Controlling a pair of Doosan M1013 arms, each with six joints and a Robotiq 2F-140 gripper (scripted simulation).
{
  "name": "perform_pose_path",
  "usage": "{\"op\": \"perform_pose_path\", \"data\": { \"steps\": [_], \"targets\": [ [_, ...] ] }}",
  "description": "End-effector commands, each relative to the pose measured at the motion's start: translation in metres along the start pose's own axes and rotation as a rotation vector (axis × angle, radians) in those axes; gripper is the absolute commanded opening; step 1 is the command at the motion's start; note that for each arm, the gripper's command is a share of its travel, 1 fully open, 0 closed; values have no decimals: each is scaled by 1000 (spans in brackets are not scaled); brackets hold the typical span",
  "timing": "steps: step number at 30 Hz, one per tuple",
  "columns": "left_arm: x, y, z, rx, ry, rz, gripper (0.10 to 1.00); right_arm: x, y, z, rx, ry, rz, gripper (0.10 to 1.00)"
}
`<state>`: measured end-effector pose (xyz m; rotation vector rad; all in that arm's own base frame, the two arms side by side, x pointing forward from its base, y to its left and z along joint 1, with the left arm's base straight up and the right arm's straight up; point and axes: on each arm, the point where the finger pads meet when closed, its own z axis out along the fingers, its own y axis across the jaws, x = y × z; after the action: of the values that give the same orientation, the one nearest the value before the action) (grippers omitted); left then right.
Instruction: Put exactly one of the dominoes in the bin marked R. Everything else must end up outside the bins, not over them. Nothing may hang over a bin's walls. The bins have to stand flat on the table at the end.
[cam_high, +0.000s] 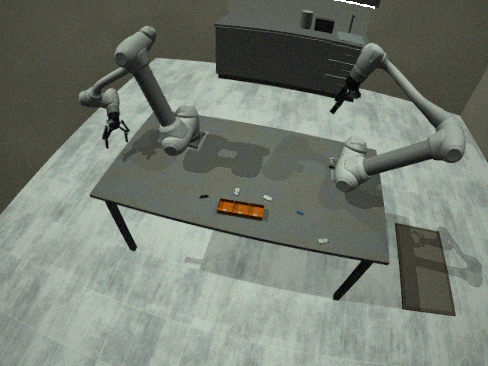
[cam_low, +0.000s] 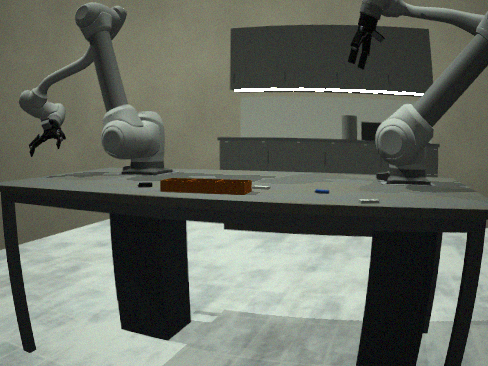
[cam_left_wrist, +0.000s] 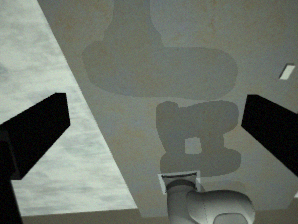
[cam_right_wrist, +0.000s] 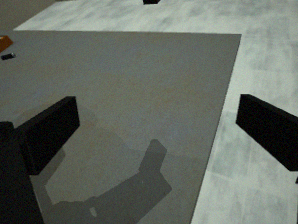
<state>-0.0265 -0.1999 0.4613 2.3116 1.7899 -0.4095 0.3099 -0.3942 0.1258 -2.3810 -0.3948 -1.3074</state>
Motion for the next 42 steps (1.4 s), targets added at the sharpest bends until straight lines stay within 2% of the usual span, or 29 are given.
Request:
{"op": "perform_pose_path", "data": {
  "steps": [1, 23, 38, 42],
  "targets": [
    [-2, -11, 0, 15, 0, 47, 1000, 1, 0, 0, -1, 0, -1, 1000],
    [5, -78, -1, 126, 7, 367, 1000, 1, 0, 0, -1, 0, -1, 1000],
    [27, -131, -7, 221, 12, 638, 1000, 1, 0, 0, -1, 0, -1, 1000],
    [31, -137, -9, 233, 13, 670, 1000, 1, 0, 0, -1, 0, -1, 1000]
  ]
}}
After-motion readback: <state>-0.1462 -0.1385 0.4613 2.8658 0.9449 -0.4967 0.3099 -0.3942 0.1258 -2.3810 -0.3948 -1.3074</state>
